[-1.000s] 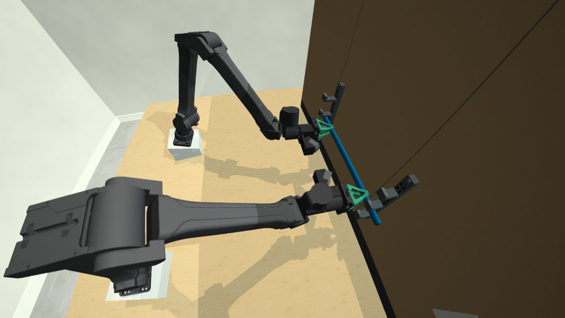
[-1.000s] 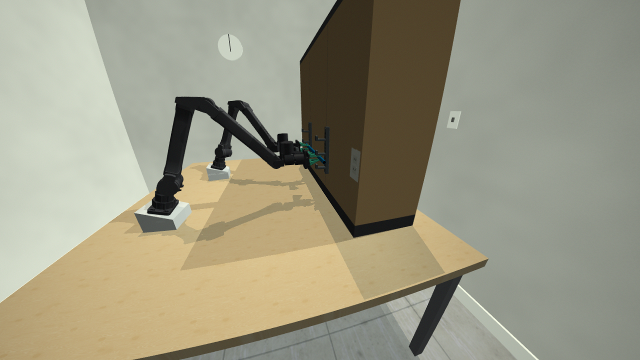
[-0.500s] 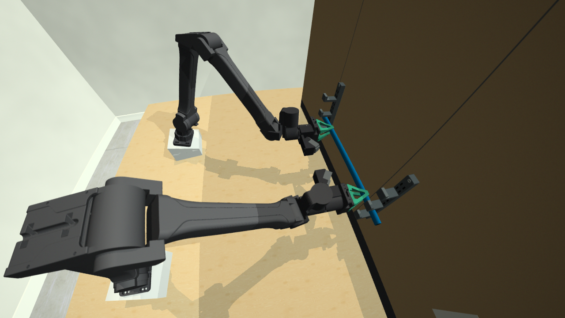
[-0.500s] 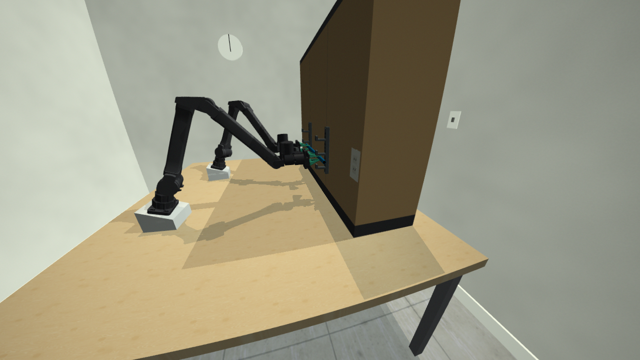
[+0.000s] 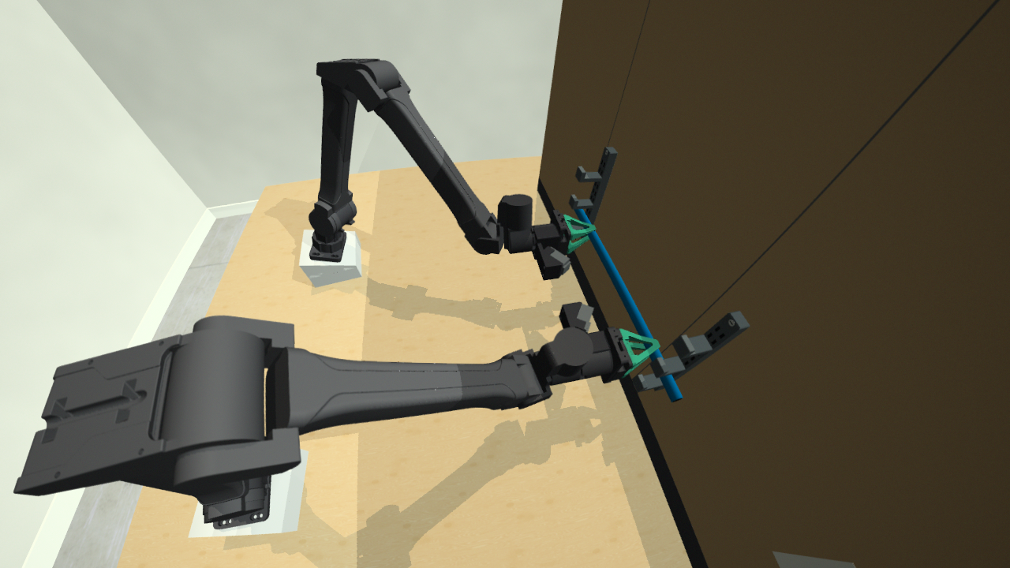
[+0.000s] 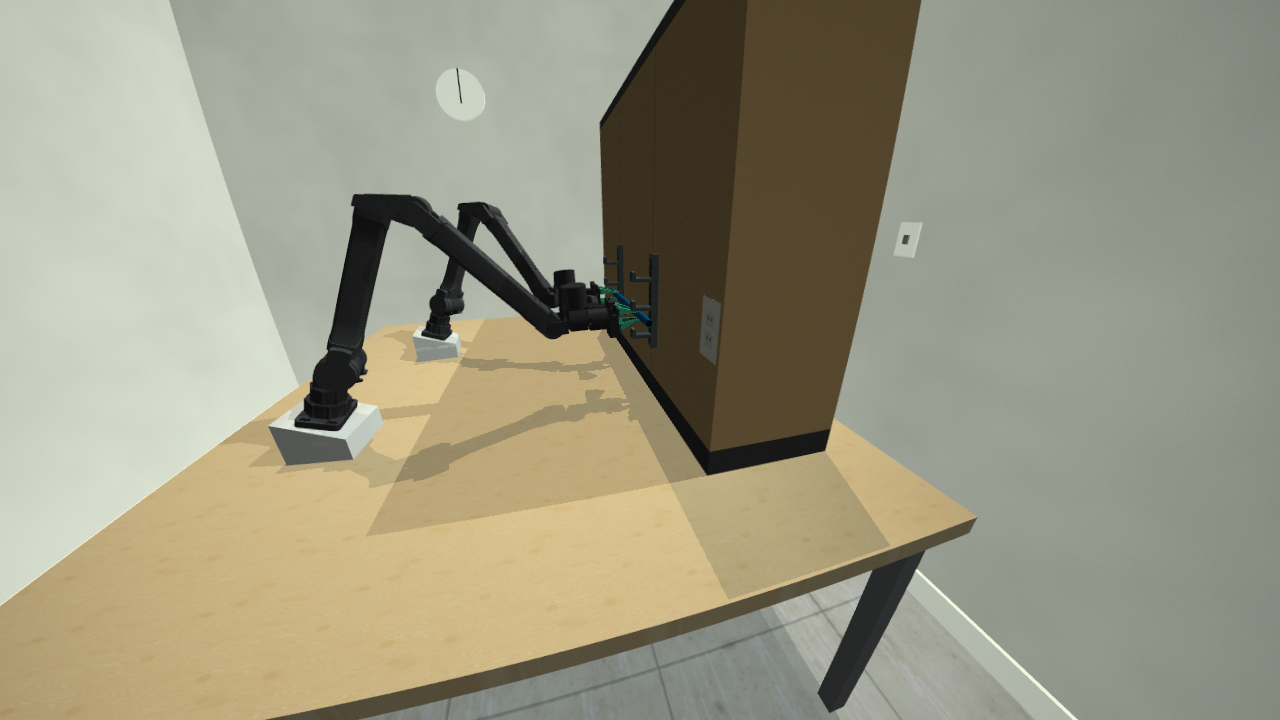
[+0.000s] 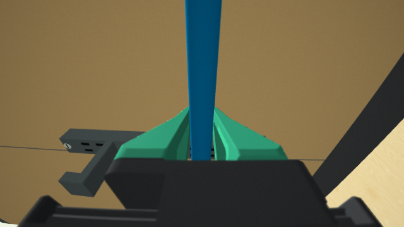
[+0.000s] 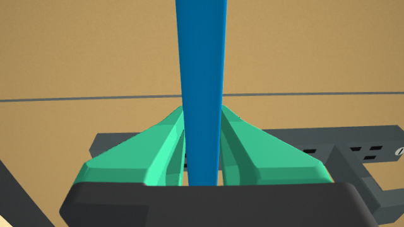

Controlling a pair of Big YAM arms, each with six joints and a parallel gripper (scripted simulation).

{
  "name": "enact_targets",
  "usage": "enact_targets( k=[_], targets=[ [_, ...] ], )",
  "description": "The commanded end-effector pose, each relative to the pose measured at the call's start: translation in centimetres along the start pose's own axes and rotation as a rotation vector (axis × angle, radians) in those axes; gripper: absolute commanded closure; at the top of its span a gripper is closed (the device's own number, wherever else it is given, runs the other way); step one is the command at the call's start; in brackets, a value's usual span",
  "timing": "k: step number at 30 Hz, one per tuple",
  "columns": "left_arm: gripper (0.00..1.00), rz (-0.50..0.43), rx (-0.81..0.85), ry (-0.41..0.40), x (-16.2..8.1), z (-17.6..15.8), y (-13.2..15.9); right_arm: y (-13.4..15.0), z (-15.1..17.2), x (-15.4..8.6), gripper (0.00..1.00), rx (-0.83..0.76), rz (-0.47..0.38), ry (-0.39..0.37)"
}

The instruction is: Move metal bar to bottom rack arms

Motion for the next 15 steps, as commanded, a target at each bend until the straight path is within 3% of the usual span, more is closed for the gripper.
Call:
enact_targets(
  k=[1,15],
  targets=[
    [1.0,0.035,-0.035,-0.047,0.4,1.5,1.4,-0.1,-1.2,0.2,1.0,0.029,-0.003,0.043],
    [1.0,0.035,-0.035,-0.047,0.2,0.2,1.4,-0.2,0.3,-0.1,1.0,0.029,-0.003,0.043]
  ],
)
Point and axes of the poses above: on each arm, the point where the finger pads meet when closed, its own x axis out along the fingers, its own z axis across the jaws, y = z × x, the point moved 2 cm from there along -x, back along the fingers, and after that the axes turned 1 degree about -x, right-handed, at the moved point
